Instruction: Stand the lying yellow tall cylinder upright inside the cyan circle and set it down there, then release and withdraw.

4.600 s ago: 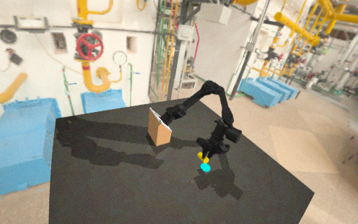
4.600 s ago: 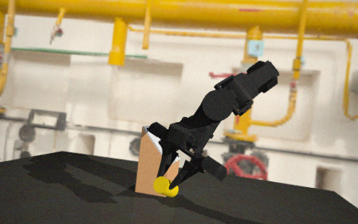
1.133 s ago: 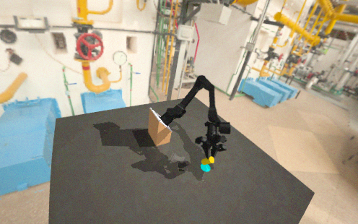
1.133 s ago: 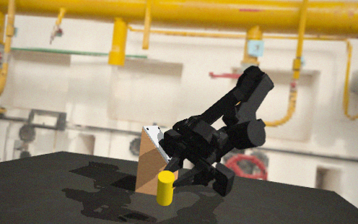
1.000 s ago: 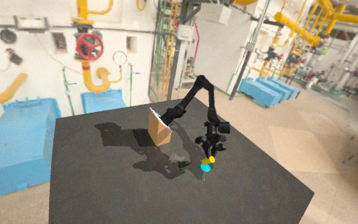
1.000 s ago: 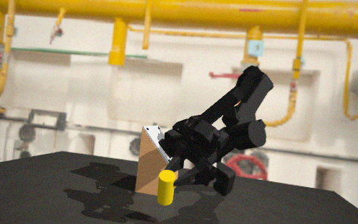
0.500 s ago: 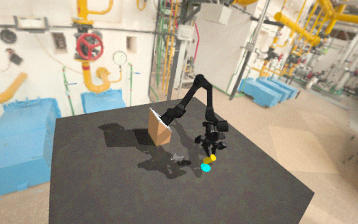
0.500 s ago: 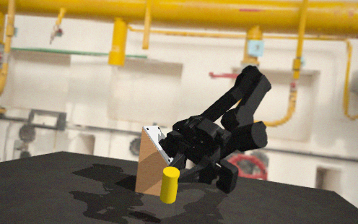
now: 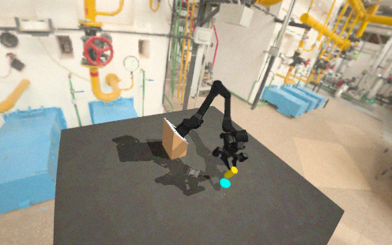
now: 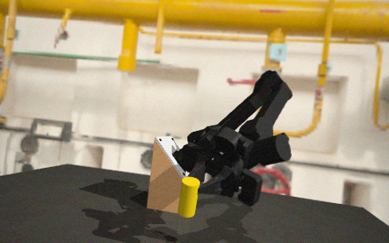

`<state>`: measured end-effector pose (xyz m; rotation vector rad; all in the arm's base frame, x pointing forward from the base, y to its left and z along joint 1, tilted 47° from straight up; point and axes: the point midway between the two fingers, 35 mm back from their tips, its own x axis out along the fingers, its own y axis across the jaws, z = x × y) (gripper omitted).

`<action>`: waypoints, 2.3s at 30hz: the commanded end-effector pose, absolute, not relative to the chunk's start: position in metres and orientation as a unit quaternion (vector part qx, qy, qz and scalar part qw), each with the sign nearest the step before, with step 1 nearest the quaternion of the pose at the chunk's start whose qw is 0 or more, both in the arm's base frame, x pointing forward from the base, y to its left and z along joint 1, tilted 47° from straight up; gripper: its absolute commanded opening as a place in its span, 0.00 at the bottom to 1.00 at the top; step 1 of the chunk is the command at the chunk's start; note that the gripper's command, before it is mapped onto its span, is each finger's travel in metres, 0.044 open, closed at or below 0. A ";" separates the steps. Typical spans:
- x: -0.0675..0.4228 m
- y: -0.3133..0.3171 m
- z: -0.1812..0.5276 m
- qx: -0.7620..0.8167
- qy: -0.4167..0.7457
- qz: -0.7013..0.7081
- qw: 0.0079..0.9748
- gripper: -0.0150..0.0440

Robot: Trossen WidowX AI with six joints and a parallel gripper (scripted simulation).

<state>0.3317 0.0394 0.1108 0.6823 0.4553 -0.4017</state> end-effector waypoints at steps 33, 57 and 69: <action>0.310 0.036 0.132 0.405 0.090 -0.206 0.886 0.43; 0.308 0.039 0.131 0.413 0.079 -0.207 0.883 0.43; 0.315 0.063 0.110 0.414 0.082 -0.208 0.882 0.43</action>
